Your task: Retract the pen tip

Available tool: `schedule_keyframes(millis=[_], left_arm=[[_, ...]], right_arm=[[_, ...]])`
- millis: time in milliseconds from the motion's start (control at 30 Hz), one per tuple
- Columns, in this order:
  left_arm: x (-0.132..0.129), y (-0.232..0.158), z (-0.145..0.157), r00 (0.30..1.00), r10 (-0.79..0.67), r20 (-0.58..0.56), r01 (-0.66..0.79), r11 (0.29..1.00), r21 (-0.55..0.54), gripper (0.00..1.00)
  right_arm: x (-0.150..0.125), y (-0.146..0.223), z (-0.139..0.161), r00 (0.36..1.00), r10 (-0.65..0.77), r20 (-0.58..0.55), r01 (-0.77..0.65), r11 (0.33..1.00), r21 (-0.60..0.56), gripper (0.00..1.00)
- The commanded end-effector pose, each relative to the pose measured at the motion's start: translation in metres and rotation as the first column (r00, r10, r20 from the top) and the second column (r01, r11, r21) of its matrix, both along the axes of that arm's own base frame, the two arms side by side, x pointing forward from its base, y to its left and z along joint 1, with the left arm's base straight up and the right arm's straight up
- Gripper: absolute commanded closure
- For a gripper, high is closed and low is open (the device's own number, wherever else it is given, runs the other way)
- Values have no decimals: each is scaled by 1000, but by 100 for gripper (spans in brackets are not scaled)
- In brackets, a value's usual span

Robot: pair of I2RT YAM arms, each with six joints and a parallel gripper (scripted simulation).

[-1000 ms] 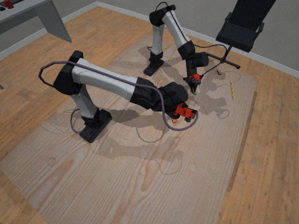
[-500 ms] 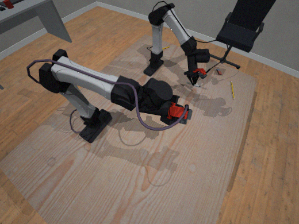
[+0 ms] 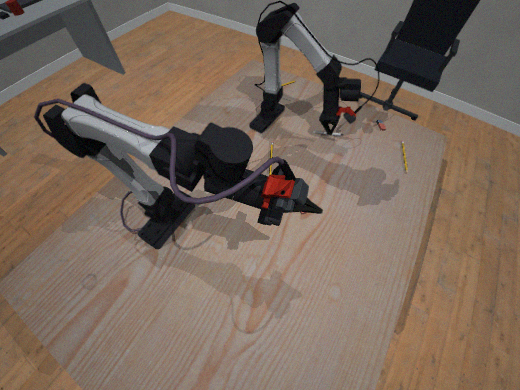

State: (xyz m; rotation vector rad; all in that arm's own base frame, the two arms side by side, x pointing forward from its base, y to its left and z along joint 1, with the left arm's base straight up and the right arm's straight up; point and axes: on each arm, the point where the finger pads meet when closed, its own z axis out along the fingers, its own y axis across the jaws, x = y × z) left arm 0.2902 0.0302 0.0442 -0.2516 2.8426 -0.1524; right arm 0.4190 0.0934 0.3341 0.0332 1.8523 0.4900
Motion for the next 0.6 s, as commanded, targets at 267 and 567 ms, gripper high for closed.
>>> schedule_keyframes(millis=[267,567], left_arm=[[-72,41,-7,860,463,-213,-470,882,18,89],[-104,55,-10,714,638,-288,-653,756,57,89]], right_arm=[[-21,-61,44,959,-145,243,196,961,-198,99],[-37,-94,59,917,-214,336,317,903,-290,99]])
